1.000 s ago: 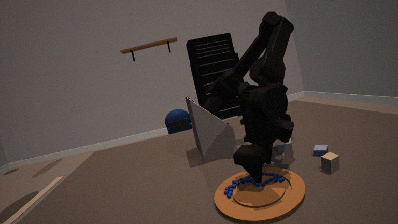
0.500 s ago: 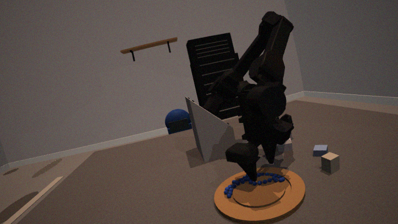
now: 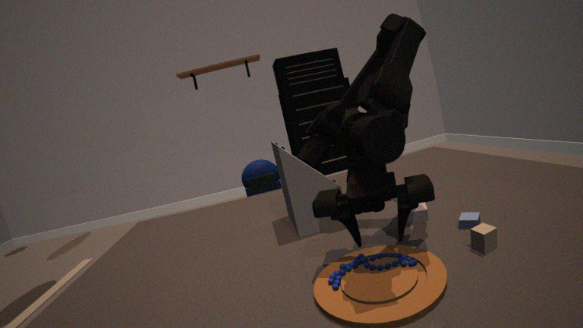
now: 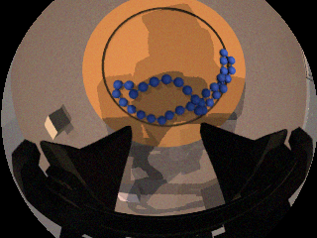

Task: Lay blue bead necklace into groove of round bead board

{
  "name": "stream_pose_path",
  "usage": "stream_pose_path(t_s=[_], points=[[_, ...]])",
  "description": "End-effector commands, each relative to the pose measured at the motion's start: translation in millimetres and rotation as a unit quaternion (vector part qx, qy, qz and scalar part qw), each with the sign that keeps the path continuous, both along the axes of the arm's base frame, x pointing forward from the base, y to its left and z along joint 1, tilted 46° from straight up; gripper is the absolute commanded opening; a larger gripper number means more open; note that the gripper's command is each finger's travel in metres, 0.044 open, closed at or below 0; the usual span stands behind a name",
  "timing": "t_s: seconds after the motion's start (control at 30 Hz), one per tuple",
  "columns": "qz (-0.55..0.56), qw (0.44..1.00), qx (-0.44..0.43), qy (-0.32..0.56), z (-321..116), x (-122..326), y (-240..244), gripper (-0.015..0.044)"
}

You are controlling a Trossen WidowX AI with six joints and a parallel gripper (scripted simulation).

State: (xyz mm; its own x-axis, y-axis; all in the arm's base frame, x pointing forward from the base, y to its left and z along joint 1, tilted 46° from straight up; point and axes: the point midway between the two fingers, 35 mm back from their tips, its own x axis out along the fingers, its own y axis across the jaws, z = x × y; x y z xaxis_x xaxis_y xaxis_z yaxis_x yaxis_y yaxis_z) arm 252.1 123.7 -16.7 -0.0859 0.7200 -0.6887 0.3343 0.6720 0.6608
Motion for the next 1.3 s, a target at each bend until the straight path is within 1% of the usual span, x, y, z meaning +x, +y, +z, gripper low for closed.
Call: stream_pose_path(t_s=[0.0,0.43,0.63,0.67,0.93,1.27], points=[[-0.253,0.932,-0.032,0.257,7.1,5.2,-15.7,0.0293],[-0.253,0.932,-0.032,0.257,7.1,5.2,-15.7,0.0207],[-0.252,0.932,-0.031,0.258,-3.9,3.8,-4.1,0.0167],[-0.252,0.934,-0.030,0.253,1.4,6.4,-9.1,0.0177],[-0.252,0.933,-0.031,0.254,-4.6,5.5,-3.2,0.0124],[-0.252,0.932,-0.031,0.257,-15.7,3.0,8.3,0.0120]])
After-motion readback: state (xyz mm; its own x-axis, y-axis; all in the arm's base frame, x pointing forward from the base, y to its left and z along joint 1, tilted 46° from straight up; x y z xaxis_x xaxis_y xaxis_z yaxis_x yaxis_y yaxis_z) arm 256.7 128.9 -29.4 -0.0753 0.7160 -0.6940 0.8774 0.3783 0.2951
